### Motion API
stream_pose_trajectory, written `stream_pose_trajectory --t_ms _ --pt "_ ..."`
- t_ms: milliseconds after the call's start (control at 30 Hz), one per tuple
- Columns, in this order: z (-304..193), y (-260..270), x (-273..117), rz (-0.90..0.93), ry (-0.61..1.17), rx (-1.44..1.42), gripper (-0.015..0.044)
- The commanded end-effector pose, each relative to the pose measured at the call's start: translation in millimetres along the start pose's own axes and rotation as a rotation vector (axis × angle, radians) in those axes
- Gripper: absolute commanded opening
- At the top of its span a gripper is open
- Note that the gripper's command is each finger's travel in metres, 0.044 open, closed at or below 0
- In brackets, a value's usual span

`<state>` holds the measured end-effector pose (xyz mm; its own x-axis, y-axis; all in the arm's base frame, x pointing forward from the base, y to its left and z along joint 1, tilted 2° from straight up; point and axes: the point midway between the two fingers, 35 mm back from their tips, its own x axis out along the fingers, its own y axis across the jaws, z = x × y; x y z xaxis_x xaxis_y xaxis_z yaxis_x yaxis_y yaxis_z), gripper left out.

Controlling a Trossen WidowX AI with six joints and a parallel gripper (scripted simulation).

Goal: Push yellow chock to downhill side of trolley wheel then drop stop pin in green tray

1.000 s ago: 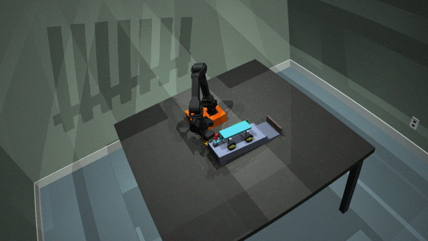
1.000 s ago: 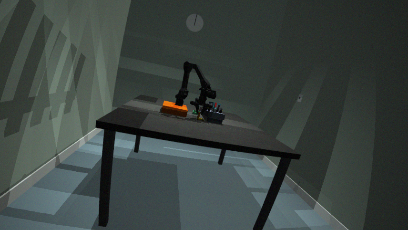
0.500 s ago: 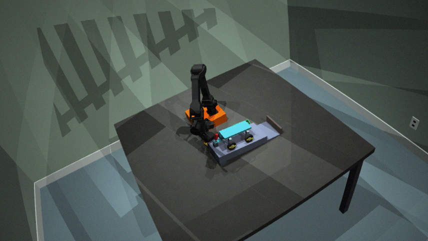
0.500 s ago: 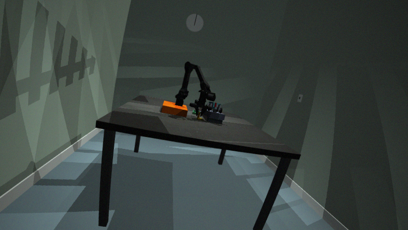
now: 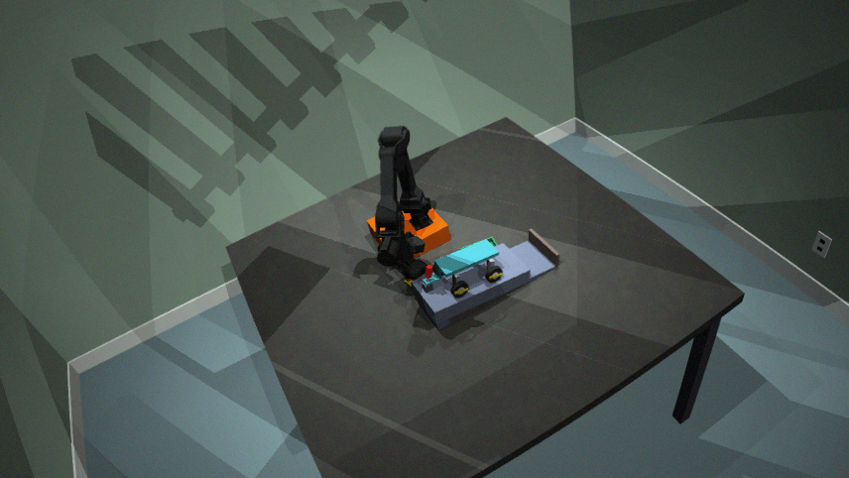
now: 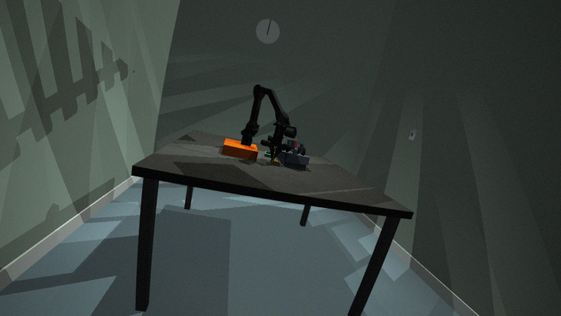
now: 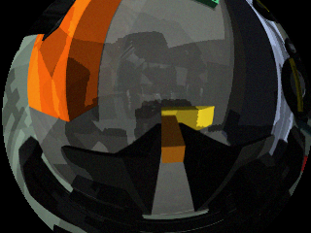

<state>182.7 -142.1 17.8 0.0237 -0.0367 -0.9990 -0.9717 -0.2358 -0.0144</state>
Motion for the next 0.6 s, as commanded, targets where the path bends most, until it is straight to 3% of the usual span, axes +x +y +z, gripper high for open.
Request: stream_pose_trajectory --t_ms 0,567 --pt "-1 -1 -15 -0.007 0.016 0.000 0.0000" --pt "2 1 -71 -0.007 0.016 0.000 0.0000"
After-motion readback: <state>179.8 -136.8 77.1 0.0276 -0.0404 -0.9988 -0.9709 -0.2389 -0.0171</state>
